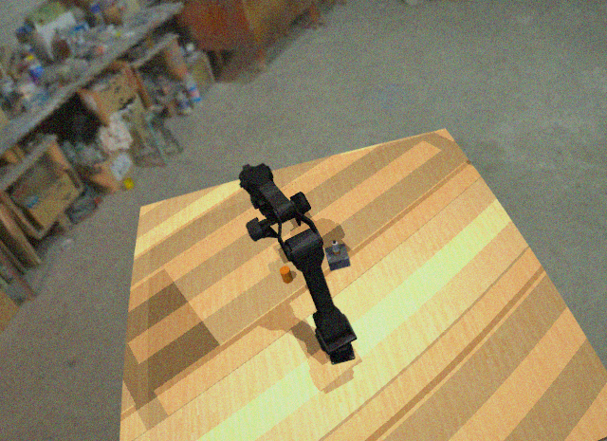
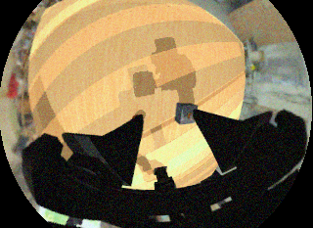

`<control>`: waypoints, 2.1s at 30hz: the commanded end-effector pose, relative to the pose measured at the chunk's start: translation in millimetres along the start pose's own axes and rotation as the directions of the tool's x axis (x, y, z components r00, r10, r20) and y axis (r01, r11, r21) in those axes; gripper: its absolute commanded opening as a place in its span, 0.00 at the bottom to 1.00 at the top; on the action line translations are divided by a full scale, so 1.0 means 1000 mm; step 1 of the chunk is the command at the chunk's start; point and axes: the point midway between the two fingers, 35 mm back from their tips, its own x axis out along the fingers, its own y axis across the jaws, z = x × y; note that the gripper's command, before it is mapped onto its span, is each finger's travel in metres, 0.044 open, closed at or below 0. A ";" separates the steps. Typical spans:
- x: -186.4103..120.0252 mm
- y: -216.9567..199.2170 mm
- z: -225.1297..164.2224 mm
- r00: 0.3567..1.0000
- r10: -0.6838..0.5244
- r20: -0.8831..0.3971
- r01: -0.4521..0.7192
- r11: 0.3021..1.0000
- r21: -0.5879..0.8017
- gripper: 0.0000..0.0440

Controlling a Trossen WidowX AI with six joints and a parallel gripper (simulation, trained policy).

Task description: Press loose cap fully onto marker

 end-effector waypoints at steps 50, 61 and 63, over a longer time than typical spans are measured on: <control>0.091 0.075 -0.060 0.900 0.217 -0.379 -0.254 0.966 -0.050 0.64; 0.107 0.077 -0.066 0.907 0.196 -0.372 -0.250 0.963 -0.103 0.52; 0.107 0.076 -0.065 0.912 0.191 -0.363 -0.246 0.963 -0.111 0.44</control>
